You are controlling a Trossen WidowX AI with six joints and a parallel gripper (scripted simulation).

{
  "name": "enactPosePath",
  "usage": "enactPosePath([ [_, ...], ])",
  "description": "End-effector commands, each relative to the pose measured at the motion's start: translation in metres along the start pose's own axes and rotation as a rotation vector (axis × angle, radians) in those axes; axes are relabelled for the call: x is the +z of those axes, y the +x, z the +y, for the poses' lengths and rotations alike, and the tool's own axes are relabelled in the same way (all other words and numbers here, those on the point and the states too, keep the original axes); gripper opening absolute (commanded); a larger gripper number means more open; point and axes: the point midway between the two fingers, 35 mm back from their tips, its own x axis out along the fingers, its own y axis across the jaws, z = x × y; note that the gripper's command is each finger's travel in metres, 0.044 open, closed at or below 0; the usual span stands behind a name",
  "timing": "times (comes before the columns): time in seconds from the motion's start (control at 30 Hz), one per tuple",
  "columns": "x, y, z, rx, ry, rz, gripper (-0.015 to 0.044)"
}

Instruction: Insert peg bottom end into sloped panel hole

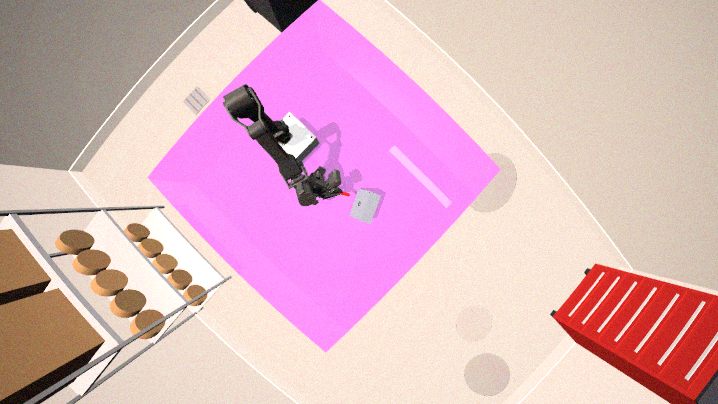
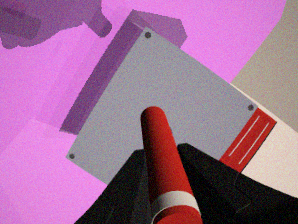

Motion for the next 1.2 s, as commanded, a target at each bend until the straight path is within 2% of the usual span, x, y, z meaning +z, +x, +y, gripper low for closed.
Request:
enactPosePath([
  [0.0,-0.002,-0.004,0.001,-0.016,-0.014,0.025,0.0000],
  [0.53,-0.005,-0.019,0.008,-0.063,-0.046,0.111,0.0000],
  [1.17,-0.011,-0.005,0.008,-0.074,-0.060,0.137,0.0000],
])
